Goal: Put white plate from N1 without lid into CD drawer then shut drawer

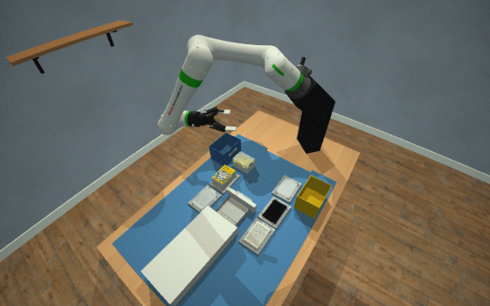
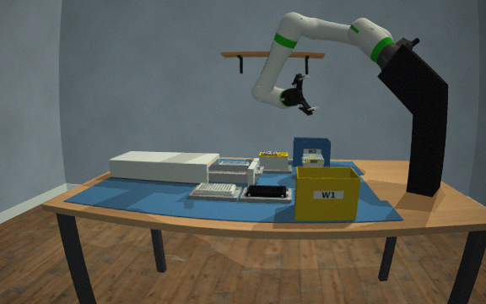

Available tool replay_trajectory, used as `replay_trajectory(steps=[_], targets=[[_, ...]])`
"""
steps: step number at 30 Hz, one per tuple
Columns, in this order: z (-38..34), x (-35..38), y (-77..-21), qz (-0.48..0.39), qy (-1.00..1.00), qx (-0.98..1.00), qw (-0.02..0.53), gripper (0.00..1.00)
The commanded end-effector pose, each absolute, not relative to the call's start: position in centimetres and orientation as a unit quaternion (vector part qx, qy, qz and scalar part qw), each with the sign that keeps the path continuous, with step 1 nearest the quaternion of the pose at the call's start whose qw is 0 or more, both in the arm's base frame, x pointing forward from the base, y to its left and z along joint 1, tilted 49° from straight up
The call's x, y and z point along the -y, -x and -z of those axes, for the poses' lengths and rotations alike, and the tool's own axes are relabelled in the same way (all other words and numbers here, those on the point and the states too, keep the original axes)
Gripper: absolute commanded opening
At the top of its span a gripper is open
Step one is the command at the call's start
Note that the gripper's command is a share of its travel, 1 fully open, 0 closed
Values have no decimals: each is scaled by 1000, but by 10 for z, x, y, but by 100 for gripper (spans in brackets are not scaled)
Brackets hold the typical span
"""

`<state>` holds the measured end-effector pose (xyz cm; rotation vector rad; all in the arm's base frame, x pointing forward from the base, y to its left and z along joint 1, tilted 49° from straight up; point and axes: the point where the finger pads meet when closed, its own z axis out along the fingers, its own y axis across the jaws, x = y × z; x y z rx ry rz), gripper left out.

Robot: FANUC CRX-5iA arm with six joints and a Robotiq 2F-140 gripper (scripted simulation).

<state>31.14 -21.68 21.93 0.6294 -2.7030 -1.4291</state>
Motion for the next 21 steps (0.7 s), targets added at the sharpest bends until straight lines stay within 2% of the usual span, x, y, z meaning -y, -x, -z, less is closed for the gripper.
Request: replay_trajectory(steps=[1,17,18,21], targets=[[-219,217,-311,458,-202,866,10,100],[-219,217,-311,458,-202,866,10,100],[-215,215,-310,447,-208,870,20,0],[-202,210,-307,428,-220,876,39,0]])
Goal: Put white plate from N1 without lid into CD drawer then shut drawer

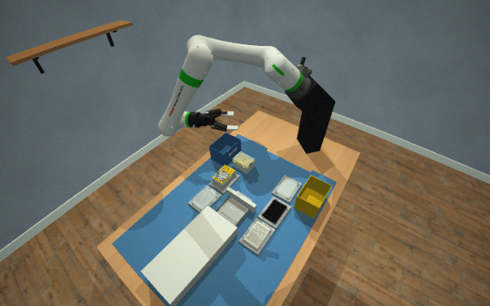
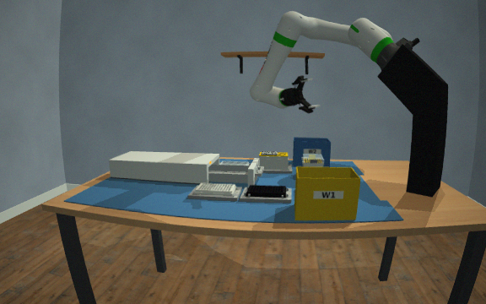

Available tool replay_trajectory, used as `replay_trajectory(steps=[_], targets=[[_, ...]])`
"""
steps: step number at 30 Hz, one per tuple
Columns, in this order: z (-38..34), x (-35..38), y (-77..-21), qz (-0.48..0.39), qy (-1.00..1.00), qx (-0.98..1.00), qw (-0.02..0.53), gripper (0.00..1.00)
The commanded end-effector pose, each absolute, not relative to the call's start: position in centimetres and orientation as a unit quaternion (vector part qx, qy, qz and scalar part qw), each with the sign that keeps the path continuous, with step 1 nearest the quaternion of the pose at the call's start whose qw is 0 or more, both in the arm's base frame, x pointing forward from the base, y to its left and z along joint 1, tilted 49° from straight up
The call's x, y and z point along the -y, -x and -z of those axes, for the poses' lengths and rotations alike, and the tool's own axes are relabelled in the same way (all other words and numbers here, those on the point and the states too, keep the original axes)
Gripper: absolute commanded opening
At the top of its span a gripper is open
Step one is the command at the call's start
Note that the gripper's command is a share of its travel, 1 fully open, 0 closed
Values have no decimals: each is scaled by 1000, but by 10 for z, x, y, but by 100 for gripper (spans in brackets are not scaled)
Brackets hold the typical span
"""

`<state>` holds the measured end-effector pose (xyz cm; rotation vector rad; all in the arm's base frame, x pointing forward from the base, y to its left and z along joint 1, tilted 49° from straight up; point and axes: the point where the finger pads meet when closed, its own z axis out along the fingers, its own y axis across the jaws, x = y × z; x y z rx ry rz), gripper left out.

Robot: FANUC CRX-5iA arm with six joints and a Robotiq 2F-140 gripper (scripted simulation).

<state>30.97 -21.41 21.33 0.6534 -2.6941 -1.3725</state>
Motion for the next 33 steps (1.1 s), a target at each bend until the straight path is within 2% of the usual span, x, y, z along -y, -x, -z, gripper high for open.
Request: replay_trajectory(steps=[1,11,17,33], targets=[[-198,208,-305,417,-228,879,48,0],[-156,208,-285,317,-307,889,125,0],[-140,218,-278,273,-347,884,154,0],[-125,253,-292,123,-496,827,233,0]])
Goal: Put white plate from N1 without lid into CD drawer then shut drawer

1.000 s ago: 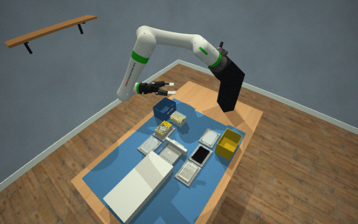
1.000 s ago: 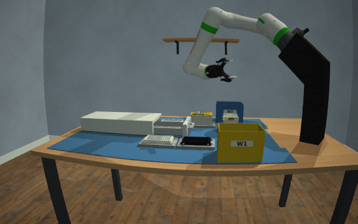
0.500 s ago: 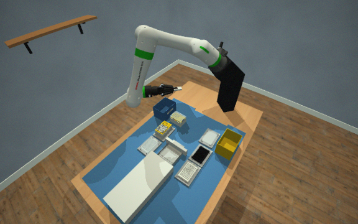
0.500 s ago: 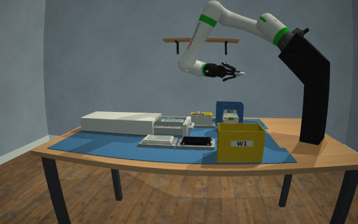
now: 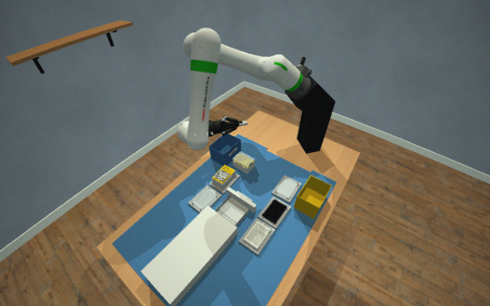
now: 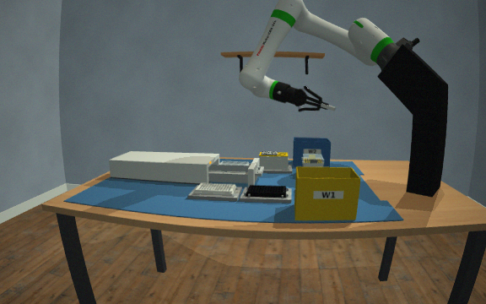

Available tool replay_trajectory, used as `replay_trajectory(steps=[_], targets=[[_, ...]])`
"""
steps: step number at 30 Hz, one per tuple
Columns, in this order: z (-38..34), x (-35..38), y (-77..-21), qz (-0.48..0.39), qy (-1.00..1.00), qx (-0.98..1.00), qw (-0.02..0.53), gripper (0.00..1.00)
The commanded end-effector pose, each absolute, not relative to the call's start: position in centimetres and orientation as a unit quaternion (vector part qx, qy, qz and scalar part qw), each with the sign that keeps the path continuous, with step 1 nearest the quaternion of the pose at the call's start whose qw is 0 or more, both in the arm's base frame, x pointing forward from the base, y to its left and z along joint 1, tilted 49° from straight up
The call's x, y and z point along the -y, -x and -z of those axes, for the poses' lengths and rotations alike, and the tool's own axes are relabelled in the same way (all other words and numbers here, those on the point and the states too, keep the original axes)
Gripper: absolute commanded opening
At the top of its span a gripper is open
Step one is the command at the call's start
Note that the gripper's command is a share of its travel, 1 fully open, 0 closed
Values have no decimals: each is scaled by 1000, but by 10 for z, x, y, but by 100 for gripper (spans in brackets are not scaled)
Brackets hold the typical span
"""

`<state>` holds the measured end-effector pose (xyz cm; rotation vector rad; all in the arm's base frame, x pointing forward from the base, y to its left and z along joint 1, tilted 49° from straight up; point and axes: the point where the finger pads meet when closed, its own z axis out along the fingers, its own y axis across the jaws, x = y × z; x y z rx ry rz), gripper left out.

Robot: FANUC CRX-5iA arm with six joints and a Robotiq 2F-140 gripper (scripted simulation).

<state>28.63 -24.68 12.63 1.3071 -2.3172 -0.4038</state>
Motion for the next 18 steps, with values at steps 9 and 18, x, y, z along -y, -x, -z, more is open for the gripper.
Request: replay_trajectory(steps=[9,18], targets=[[-126,264,-311,34,-590,761,267,0],[-130,267,-343,-30,-659,695,286,0]])
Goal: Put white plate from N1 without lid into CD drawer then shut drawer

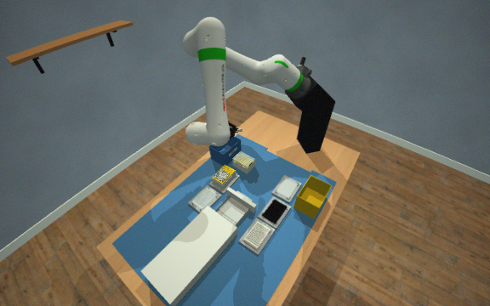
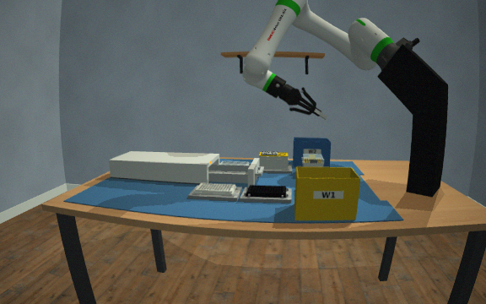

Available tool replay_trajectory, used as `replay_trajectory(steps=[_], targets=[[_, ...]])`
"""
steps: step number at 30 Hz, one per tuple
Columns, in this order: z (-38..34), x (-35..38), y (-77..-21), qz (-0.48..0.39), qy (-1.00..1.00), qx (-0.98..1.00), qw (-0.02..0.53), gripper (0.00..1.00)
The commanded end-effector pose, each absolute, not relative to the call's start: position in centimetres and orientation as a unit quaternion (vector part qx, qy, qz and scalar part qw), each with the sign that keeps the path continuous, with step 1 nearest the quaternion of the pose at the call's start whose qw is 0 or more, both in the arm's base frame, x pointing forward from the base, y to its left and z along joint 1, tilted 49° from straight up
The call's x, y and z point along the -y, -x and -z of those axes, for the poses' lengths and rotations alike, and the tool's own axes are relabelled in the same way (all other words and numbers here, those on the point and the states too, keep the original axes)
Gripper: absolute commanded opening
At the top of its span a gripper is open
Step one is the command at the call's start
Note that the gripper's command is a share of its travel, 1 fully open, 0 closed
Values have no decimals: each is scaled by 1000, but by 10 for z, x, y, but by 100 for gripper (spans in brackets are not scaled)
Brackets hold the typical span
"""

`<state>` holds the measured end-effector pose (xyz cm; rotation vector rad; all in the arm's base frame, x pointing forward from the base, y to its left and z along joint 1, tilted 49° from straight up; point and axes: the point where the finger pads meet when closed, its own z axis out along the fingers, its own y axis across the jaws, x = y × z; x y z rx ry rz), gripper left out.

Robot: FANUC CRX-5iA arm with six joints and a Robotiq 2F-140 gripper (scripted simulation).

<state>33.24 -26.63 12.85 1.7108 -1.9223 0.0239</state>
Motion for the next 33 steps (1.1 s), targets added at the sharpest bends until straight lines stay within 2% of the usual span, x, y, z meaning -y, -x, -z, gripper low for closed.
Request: replay_trajectory(steps=[1,11,33], targets=[[-130,267,-343,-39,-669,684,288,0],[-135,254,-388,-121,-755,569,302,0],[-139,194,-454,-230,-861,340,300,0]])
